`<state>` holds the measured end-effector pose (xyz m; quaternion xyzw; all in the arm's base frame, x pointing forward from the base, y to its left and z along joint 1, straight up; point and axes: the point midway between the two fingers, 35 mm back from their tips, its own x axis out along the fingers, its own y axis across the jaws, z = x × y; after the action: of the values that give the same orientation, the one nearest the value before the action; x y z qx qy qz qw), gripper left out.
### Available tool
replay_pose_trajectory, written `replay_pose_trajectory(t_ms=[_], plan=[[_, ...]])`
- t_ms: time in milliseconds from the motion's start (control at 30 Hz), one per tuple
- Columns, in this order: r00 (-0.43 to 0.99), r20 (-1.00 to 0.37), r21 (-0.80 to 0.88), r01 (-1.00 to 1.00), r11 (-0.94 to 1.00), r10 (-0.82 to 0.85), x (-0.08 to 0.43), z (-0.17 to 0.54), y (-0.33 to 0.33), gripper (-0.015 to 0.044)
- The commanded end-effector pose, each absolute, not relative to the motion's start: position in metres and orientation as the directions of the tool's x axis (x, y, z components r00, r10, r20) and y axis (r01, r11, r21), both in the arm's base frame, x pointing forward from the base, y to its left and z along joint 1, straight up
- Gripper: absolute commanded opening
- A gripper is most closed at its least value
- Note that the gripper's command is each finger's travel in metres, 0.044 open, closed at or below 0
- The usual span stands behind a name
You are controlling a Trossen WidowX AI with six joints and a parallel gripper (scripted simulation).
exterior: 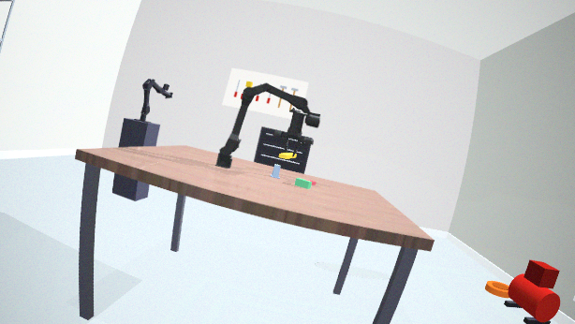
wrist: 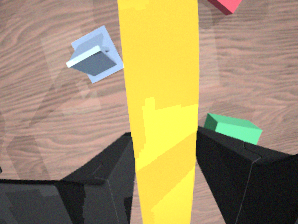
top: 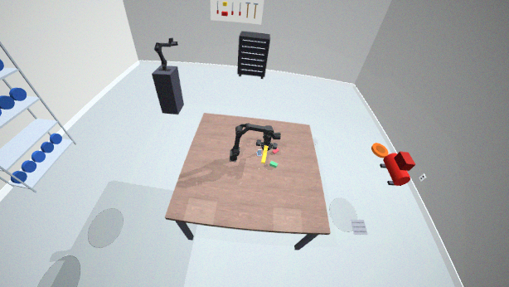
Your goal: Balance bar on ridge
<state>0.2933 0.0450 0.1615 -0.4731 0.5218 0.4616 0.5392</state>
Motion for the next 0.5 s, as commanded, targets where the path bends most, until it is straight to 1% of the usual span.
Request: replay_pose_trajectory(t_ms=[0,467], plan=[[0.025,-1.000,-0.025,-0.997,0.073,0.005,0.288,0.161,0.057,0.0000],[0.023,-1.000,-0.024,-0.991,-0.132,0.009,0.262,0.161,0.105,0.0000]])
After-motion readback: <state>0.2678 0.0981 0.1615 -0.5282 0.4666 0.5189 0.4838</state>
